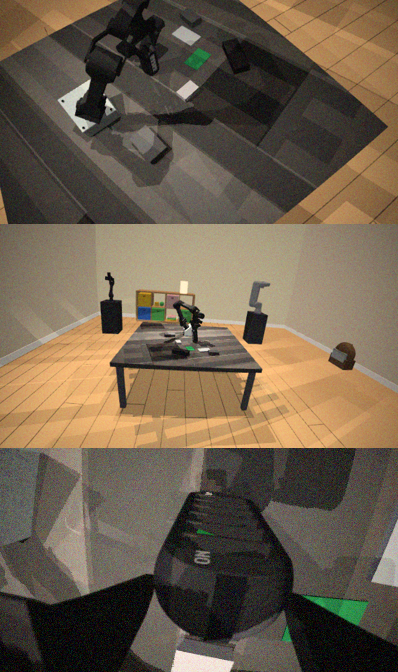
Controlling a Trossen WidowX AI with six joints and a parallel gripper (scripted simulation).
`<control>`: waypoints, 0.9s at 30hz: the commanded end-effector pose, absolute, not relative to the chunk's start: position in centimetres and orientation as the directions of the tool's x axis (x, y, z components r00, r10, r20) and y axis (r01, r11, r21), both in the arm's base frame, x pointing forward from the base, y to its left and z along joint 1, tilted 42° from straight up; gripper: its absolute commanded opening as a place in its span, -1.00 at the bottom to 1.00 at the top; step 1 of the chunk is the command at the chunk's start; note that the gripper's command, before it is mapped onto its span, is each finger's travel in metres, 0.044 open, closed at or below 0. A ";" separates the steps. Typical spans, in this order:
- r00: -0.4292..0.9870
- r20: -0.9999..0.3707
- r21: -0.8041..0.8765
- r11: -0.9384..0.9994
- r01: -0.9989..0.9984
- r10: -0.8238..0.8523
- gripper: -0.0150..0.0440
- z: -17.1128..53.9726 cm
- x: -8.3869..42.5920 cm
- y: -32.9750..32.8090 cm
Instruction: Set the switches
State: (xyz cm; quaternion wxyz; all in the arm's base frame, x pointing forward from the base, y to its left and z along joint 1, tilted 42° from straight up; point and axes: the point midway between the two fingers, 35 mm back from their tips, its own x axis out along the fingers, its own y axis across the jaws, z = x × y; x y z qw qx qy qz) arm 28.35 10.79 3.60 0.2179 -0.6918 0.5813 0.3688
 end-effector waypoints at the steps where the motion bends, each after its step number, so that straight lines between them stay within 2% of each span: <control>1: 0.046 -0.756 0.136 -0.226 -0.965 -0.653 0.65 3.6 28.4 10.1; 27: 0.047 -0.755 0.136 -0.226 -0.965 -0.654 0.65 4.5 29.0 8.3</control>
